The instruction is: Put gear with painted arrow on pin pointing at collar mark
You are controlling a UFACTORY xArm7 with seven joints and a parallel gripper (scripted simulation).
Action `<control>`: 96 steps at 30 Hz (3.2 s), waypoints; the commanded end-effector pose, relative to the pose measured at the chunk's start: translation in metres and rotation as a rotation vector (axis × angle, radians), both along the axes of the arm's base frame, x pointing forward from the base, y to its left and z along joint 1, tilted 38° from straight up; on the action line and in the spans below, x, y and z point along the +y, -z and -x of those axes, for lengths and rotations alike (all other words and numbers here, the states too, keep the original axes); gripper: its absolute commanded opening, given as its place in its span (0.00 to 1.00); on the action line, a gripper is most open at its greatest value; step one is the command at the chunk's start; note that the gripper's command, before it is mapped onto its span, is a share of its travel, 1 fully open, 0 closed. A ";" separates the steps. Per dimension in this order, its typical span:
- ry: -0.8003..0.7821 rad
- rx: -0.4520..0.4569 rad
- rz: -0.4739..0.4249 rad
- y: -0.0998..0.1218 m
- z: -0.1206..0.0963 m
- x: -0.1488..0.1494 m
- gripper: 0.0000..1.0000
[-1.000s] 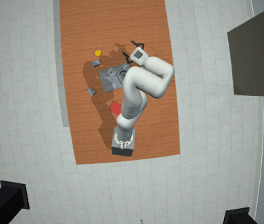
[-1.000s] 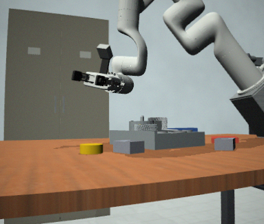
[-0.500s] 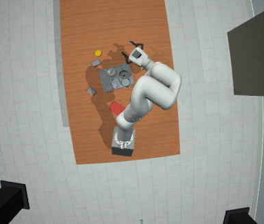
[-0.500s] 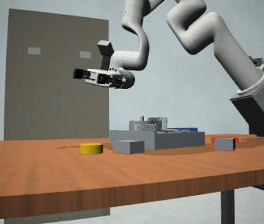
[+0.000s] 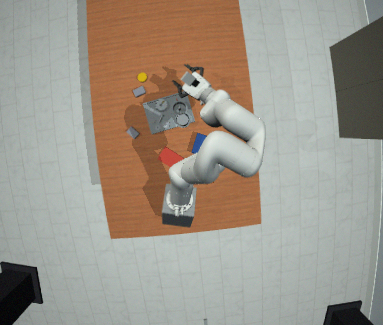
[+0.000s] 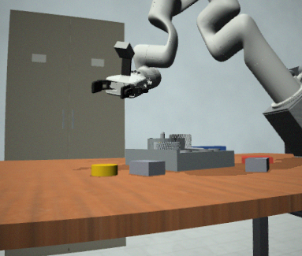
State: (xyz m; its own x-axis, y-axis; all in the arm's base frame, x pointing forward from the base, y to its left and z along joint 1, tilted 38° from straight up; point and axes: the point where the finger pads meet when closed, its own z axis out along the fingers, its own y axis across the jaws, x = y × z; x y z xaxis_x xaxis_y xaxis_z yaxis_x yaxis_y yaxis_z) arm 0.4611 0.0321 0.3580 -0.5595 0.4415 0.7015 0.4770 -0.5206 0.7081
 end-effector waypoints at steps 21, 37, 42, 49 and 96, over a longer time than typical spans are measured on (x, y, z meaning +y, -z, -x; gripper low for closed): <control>0.316 0.368 0.244 0.058 0.025 0.038 1.00; 0.526 0.618 0.413 0.100 0.042 0.064 1.00; 0.583 0.687 0.458 0.112 0.047 0.072 1.00; 0.649 0.766 0.511 0.125 0.053 0.081 1.00; 0.729 0.861 0.575 0.142 0.060 0.091 1.00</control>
